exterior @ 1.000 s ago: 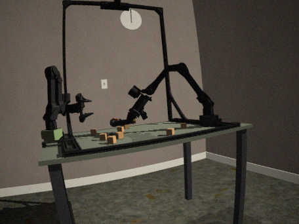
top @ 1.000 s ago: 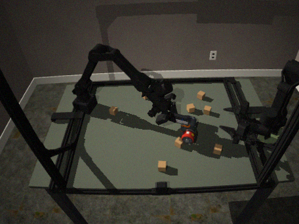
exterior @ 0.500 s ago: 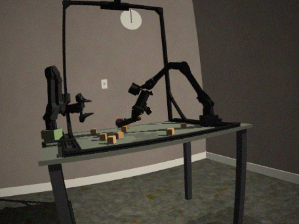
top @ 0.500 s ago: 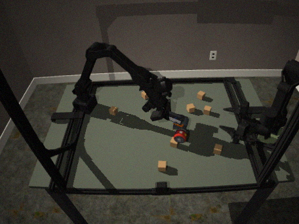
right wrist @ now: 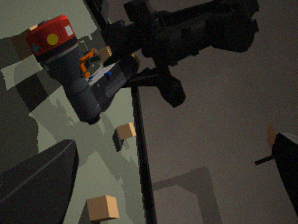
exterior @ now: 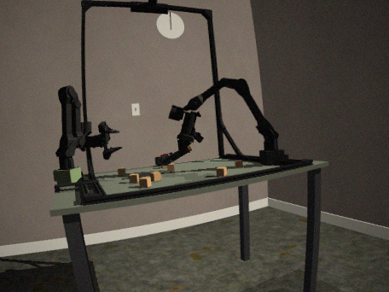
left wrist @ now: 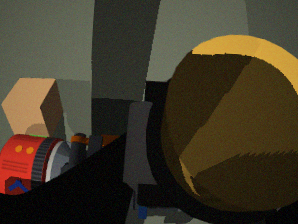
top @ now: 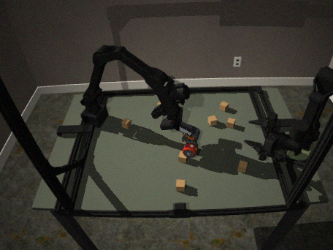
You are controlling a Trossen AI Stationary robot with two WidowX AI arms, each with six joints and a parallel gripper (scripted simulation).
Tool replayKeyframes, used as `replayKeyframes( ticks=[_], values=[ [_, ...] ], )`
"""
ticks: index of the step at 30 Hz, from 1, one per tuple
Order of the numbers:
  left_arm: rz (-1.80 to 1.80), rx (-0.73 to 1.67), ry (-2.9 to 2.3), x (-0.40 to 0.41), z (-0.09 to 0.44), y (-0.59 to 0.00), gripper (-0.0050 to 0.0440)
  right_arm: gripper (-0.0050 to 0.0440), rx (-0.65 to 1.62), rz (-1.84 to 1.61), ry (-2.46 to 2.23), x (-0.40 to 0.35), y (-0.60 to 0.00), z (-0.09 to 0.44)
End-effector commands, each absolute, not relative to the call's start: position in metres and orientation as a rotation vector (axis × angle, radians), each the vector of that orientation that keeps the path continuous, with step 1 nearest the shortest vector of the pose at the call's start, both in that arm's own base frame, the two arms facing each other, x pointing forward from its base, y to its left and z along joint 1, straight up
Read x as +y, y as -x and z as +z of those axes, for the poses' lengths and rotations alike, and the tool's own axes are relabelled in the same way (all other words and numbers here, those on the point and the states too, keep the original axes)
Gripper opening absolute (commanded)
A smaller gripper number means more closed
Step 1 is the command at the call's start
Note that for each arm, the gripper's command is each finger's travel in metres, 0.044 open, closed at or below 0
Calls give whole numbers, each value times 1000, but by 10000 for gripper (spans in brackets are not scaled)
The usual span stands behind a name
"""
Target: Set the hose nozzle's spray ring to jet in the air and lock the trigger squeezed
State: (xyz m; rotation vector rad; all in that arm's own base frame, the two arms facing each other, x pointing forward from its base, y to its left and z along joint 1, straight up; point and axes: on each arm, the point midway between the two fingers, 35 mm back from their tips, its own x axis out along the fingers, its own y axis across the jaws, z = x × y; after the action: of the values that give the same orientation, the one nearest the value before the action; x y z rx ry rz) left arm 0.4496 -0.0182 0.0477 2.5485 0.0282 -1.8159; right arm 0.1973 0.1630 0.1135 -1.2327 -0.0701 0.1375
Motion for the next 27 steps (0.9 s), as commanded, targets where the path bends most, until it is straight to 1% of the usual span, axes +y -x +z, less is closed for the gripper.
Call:
replayKeyframes(
  ticks=[1, 27],
  values=[
    [-1831, 23, -2525, -20, 65, -444, 0, 400, -68, 136, 1239, 162, -197, 113],
    [-2199, 43, -2204, -20, 104, -365, 0, 400, -68, 136, 1239, 162, -197, 113]
  ],
)
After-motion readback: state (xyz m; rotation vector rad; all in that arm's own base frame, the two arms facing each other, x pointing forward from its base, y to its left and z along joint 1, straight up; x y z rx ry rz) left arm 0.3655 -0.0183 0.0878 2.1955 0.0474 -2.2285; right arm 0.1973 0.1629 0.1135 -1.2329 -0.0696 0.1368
